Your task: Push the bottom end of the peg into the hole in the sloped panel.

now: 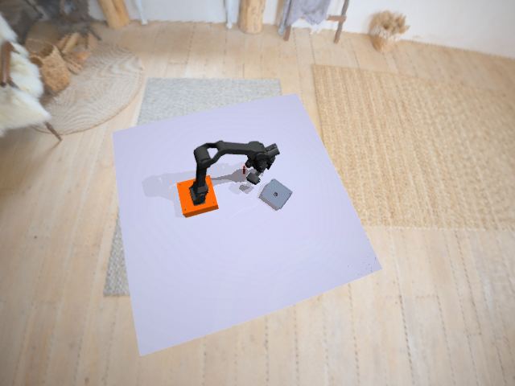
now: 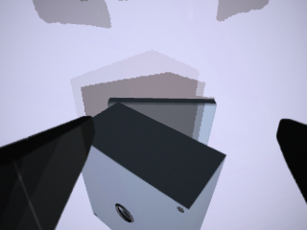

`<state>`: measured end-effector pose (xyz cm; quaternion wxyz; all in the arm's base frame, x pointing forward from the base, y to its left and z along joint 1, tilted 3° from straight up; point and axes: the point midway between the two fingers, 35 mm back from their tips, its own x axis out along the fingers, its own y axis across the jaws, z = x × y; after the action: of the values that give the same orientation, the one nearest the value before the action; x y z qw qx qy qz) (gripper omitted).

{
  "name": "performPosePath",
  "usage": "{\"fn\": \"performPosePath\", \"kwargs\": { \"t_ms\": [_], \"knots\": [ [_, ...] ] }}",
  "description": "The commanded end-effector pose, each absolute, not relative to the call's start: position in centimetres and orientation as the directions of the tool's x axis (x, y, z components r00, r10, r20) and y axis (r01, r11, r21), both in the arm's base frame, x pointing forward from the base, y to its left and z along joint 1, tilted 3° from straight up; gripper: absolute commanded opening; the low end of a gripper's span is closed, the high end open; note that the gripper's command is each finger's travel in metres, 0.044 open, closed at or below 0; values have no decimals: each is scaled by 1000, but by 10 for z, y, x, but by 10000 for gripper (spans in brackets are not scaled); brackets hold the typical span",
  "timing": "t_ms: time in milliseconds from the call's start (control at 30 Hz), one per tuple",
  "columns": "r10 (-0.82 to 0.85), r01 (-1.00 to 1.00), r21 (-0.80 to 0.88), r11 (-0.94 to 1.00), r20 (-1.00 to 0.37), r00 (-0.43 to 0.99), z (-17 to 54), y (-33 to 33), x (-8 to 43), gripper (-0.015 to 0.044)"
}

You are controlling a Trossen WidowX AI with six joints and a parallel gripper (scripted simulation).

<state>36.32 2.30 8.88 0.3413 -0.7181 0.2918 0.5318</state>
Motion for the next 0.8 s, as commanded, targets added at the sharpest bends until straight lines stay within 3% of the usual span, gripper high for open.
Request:
{"fn": "performPosePath", "kwargs": {
  "t_ms": [0, 767],
  "knots": [
    [-27, -749, -163, -643, -972, 235, 88, 41, 352, 440],
    [64, -545, -88, -834, -996, 62, 84, 116, 290, 440]
  ]
}}
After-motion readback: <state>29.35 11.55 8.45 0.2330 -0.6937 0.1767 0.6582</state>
